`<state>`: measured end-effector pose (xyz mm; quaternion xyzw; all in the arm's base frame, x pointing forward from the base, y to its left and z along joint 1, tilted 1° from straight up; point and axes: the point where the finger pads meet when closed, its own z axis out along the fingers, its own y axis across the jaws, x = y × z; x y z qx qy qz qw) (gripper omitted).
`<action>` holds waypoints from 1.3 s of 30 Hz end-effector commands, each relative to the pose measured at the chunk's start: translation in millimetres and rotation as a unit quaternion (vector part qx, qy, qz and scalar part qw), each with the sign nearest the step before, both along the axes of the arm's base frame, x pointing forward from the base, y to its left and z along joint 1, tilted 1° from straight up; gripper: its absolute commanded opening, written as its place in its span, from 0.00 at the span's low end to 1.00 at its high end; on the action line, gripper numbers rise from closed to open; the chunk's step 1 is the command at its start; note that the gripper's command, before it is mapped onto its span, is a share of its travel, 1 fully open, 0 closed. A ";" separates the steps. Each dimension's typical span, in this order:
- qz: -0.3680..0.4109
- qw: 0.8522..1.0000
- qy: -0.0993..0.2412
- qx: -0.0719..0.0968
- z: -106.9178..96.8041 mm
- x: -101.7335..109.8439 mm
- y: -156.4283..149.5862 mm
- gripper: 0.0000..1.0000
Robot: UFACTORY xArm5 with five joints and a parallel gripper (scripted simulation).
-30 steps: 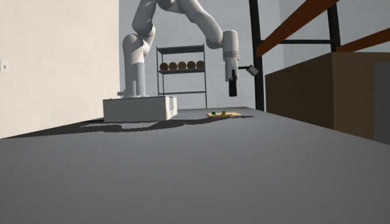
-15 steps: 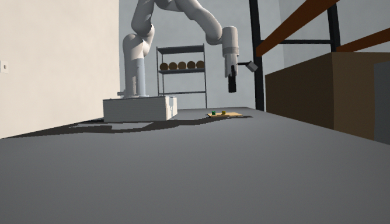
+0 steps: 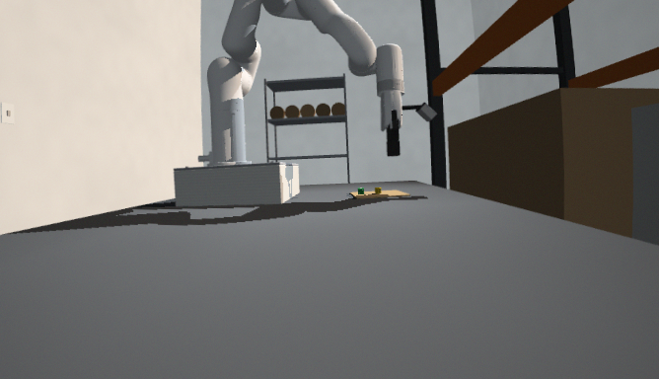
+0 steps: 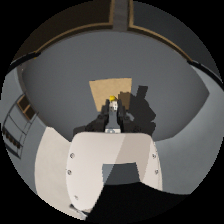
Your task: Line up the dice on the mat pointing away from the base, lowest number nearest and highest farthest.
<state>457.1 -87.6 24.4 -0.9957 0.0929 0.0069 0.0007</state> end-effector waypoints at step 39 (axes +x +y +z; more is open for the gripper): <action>0.000 1.000 -0.002 0.000 -94.1 0.8 1.9 0.11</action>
